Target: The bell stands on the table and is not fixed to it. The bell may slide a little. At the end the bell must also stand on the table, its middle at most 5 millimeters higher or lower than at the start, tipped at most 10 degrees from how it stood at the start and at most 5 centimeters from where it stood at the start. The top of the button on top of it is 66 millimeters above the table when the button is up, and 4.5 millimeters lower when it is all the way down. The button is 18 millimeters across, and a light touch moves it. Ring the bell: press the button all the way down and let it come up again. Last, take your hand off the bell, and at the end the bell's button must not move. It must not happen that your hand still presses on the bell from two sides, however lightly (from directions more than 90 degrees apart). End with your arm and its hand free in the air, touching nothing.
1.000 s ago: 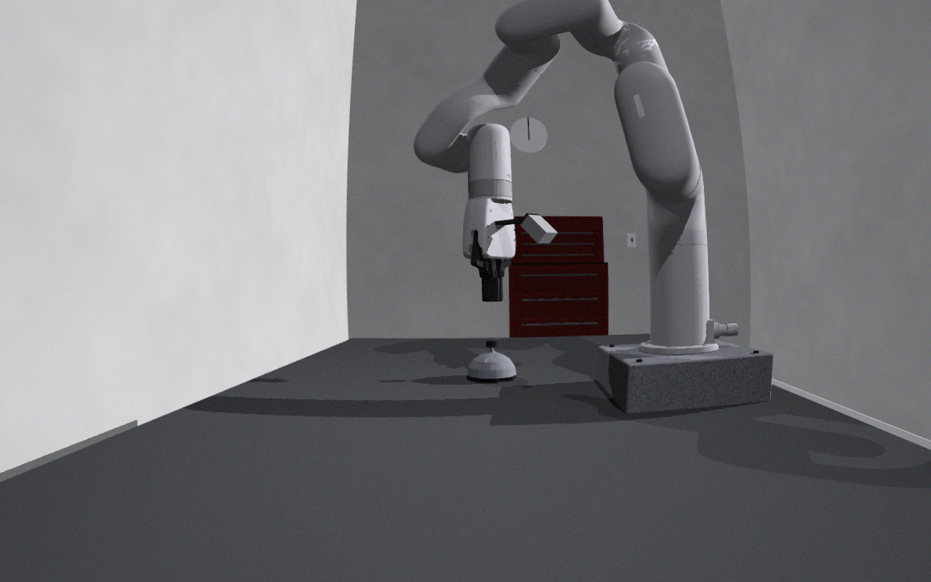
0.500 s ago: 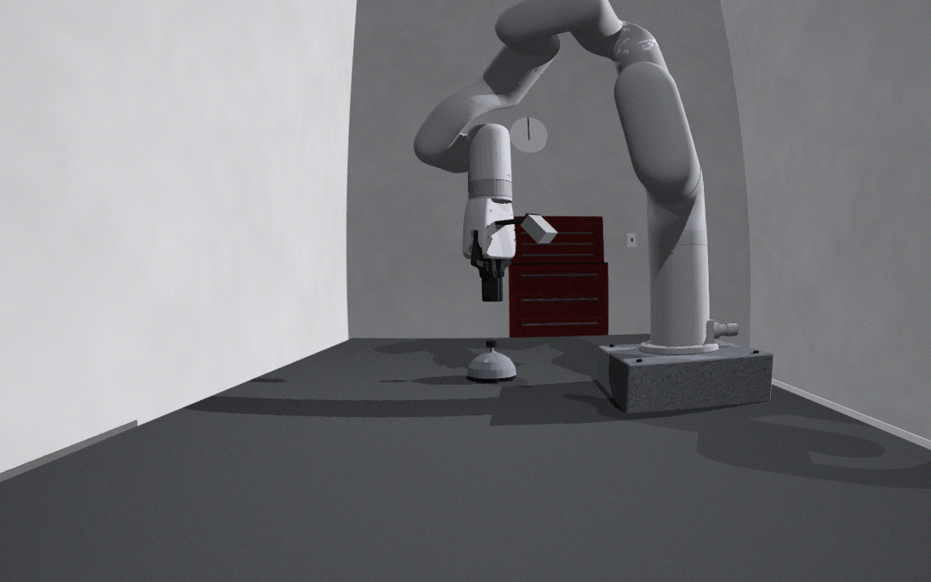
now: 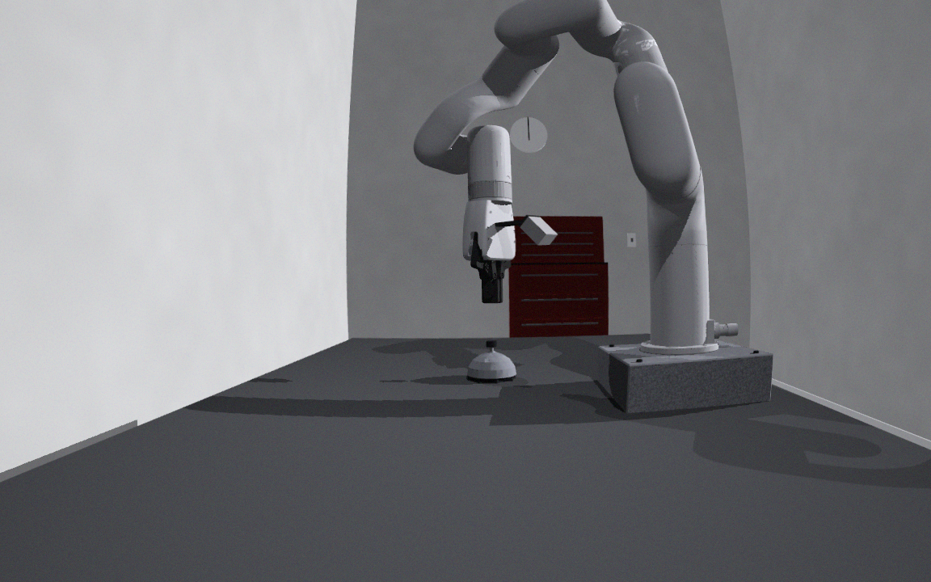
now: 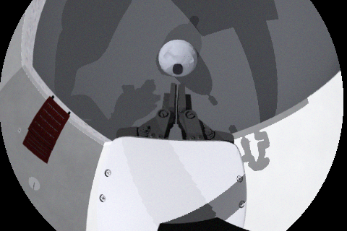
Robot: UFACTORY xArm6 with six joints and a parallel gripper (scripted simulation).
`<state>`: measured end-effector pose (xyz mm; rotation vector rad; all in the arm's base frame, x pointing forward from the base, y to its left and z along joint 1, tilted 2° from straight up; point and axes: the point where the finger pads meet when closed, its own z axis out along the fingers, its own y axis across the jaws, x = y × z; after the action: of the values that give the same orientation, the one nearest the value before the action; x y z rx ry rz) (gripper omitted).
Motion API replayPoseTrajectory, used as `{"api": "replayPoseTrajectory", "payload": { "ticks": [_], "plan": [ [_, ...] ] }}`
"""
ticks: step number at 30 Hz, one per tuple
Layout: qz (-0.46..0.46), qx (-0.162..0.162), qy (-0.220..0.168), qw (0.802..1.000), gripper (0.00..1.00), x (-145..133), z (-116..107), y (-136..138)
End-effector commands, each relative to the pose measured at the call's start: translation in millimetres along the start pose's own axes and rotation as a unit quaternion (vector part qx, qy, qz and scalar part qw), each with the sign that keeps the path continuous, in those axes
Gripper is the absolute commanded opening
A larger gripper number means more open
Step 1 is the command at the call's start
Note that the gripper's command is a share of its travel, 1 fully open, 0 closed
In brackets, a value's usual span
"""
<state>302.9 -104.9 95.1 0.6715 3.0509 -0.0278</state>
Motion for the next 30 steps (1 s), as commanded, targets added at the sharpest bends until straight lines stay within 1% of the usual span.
{"api": "replayPoseTrajectory", "payload": {
  "ticks": [1, 10, 25, 30],
  "plan": [
    [0.0, 0.0, -0.001, 1.0, 0.0, -1, 4, 0],
    [0.0, 0.0, -0.001, 1.0, 0.0, -2, 14, 0],
    [0.0, 0.0, -0.001, 1.0, 0.0, -3, 41, 0],
    [0.0, 0.0, -0.001, 1.0, 0.0, -3, 46, 0]
  ]
}}
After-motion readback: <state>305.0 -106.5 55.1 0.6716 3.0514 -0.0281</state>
